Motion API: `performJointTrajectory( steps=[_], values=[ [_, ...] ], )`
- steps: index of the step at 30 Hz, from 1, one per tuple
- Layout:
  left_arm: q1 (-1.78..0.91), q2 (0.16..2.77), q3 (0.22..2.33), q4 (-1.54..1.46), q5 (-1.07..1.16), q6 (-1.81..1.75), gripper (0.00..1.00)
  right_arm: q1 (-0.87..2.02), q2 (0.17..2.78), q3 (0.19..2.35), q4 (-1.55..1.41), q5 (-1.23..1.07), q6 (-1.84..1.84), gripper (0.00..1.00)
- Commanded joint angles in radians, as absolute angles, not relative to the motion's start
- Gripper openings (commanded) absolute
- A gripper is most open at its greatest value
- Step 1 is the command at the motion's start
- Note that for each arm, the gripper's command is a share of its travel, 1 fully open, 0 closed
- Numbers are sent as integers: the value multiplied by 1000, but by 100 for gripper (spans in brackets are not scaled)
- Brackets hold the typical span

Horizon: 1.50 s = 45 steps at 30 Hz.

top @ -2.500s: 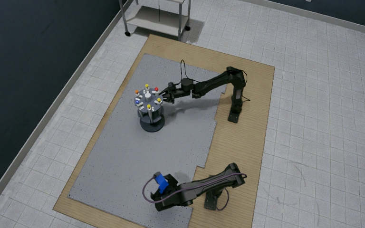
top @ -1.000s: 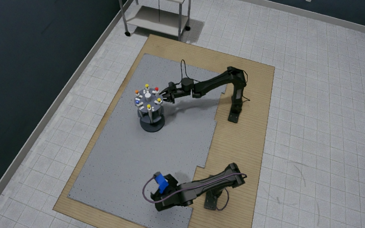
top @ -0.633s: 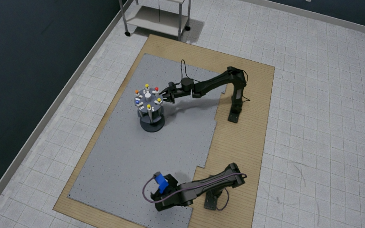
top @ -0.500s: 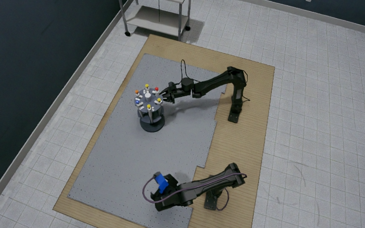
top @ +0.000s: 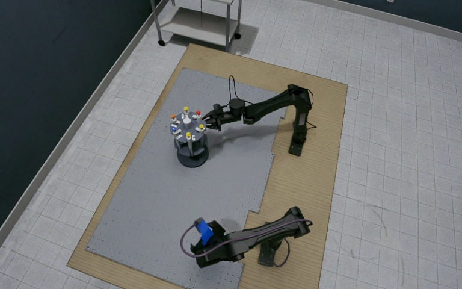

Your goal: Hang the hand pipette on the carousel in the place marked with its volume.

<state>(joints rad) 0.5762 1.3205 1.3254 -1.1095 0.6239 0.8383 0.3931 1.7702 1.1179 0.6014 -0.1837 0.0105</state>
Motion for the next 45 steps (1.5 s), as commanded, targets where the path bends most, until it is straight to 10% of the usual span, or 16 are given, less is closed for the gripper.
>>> performJointTrajectory(
  steps=[1,45],
  values=[
    [582,1316,1340,-1097,644,847,100,399,1744,1156,605,-183,15,12],
    [582,1316,1340,-1097,644,847,100,321,1785,1177,676,-459,2,12]
  ],
)
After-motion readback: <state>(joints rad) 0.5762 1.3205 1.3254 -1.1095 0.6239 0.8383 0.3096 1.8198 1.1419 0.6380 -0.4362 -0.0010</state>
